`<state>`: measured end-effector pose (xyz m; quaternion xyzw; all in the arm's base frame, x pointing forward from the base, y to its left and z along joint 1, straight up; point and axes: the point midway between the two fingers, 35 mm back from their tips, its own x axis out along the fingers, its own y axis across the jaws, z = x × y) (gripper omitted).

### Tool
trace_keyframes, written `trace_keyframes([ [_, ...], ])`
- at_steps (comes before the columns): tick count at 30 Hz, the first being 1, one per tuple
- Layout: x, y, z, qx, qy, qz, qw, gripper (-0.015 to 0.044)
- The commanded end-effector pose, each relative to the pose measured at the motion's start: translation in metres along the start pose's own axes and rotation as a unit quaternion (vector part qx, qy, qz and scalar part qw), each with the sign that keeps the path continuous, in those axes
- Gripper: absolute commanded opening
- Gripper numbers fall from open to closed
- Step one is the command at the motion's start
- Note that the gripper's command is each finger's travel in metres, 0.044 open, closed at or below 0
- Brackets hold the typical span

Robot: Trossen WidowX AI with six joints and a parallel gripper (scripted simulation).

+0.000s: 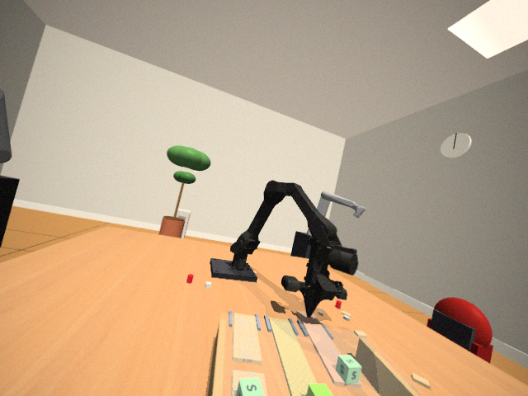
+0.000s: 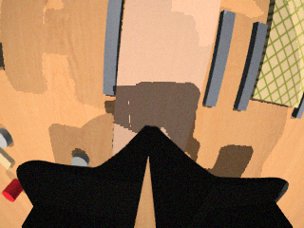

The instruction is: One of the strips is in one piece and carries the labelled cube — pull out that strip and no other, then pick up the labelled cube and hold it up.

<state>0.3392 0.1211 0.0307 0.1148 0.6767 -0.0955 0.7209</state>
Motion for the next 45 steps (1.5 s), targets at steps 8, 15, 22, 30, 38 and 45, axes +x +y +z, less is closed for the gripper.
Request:
trace_keyframes([
  [8,0.007,-0.004,-0.025,-0.001,0.014,-0.008,1.000,0.0000],
  [15,0.007,-0.004,-0.035,-0.001,0.015,-0.008,1.000,0.0000],
  [22,0.007,-0.004,-0.046,-0.001,0.015,-0.008,1.000,0.0000],
  [30,0.007,-0.005,-0.057,-0.001,0.016,-0.008,1.000,0.0000],
  [38,0.006,-0.005,-0.069,-0.001,0.016,-0.008,1.000,0.0000],
  [45,0.006,-0.005,-0.079,-0.001,0.017,-0.008,1.000,0.0000],
])
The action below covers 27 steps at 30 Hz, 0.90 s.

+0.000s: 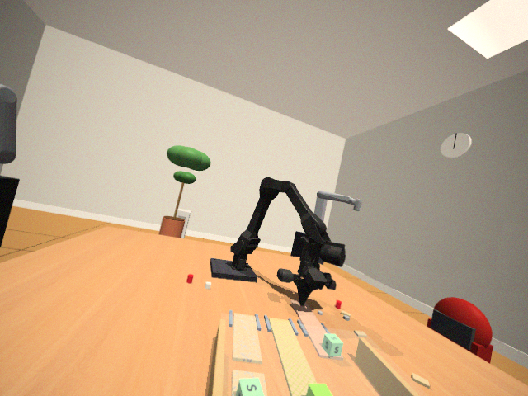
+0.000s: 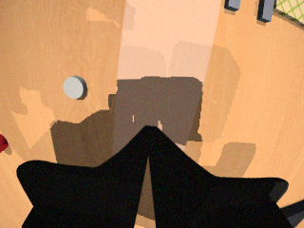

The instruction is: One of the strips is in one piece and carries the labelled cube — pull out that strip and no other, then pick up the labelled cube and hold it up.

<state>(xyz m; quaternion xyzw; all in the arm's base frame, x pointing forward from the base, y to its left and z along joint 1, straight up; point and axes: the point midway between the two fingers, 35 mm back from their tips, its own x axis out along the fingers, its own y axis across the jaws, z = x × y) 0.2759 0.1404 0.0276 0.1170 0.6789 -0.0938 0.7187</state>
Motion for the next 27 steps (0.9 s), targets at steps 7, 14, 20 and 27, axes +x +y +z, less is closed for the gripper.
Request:
trace_keyframes([
  [7,0.007,-0.005,-0.023,-0.002,0.014,-0.010,1.000,0.0000],
  [14,0.007,-0.006,-0.033,-0.001,0.014,-0.010,1.000,0.0000],
  [20,0.006,-0.006,-0.042,-0.001,0.015,-0.010,1.000,0.0000],
  [27,0.006,-0.006,-0.042,-0.001,0.015,-0.010,1.000,0.0000],
])
